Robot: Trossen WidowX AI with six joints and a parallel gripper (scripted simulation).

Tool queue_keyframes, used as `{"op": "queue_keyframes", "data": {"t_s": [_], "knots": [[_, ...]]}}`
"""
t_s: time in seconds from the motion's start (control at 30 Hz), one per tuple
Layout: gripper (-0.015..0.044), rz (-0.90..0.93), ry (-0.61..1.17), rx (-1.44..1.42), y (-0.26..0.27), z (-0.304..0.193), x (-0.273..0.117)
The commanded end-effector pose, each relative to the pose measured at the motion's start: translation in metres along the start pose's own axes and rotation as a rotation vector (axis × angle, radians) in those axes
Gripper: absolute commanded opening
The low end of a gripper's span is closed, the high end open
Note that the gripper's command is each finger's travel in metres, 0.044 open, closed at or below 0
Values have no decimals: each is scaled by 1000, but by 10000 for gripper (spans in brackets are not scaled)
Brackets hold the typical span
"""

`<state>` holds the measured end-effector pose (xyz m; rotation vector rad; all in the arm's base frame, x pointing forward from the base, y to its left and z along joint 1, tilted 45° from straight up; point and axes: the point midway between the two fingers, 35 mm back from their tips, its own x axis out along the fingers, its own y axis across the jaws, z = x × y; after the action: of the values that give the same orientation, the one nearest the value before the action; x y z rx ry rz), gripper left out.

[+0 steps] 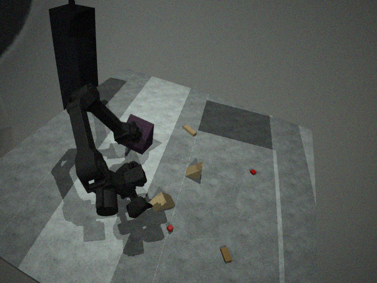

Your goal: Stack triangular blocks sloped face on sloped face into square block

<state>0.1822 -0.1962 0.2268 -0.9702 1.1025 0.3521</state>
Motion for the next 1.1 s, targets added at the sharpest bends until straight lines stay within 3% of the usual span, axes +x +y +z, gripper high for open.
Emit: {"op": "queue_keyframes", "data": {"t_s": [0.0, 0.27, 0.73, 1.07], "knots": [[440, 12, 6, 1, 0, -4, 27], [440, 13, 4, 2, 4, -3, 94], [440, 13, 4, 3, 5, -2, 95], [197, 13, 0, -1, 4, -2, 94]]}}
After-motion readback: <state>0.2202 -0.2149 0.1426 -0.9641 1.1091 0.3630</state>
